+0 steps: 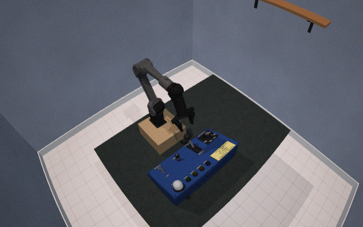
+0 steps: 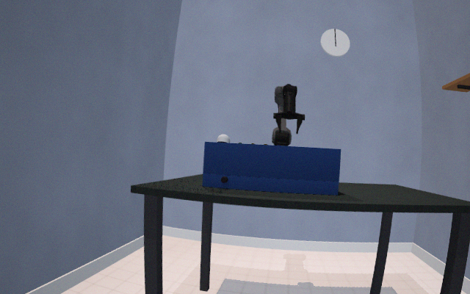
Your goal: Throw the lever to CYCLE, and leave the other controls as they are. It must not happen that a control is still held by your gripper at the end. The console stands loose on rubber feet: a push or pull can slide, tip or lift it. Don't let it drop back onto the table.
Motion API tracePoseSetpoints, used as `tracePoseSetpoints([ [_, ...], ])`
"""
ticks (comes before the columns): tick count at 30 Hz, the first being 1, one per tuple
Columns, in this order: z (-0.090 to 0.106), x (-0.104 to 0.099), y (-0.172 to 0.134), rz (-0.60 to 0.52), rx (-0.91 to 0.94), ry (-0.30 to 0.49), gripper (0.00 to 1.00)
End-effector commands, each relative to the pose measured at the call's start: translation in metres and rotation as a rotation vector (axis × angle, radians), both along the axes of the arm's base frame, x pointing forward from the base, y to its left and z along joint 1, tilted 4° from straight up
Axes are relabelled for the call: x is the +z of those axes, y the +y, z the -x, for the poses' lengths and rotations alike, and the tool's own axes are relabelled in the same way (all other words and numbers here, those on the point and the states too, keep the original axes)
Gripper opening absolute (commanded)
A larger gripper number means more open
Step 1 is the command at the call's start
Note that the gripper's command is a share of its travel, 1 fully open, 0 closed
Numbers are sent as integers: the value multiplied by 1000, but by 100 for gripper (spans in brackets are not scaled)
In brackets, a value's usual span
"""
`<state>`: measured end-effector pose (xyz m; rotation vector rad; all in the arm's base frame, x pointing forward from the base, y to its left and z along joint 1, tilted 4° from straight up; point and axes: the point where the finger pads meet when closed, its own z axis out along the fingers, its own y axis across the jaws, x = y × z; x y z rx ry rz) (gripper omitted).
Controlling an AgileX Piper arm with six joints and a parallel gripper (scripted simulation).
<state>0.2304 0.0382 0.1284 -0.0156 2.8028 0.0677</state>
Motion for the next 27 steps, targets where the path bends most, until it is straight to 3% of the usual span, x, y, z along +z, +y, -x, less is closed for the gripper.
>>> tracePoseSetpoints([
  [1,-1,1,2,1,1,-7,100],
  [4,-1,2,2,1,1,-8,100],
  [5,-1,2,2,1,1,-8,94],
  [27,-1,2,2,1,1,-8,94],
])
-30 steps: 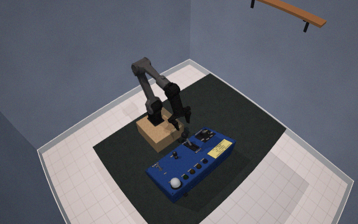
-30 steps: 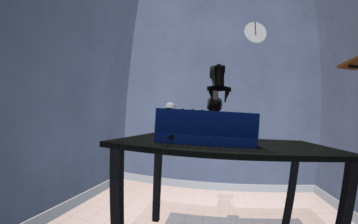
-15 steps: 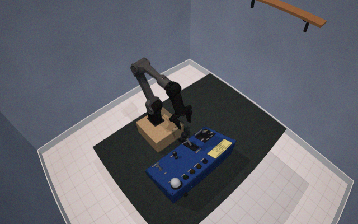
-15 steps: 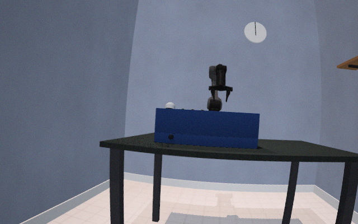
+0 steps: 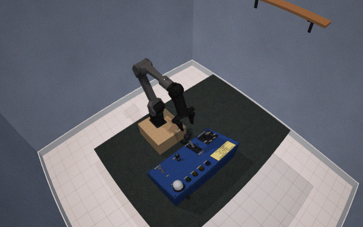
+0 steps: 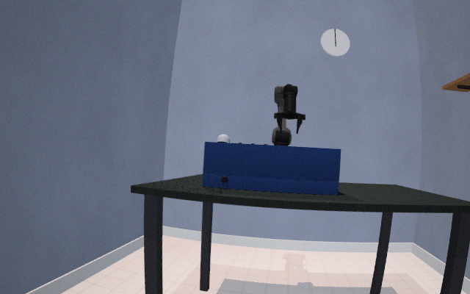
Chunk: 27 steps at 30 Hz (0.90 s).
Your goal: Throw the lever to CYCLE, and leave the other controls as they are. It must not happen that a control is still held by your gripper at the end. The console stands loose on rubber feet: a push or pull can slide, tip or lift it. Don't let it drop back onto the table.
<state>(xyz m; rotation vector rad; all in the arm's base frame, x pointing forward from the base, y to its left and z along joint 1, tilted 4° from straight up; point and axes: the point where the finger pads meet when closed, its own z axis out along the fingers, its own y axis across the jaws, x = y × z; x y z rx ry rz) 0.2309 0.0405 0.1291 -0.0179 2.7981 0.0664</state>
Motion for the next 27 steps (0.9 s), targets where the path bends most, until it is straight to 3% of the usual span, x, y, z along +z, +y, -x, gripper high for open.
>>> tracePoseSetpoints([
  [1,-1,1,0,0,0,-3,94],
  [14,0,1,0,0,0,-3,94],
  [20,32,-11,0,0,0,-3,94],
  [27,34,-12,0,0,0,-3,94],
])
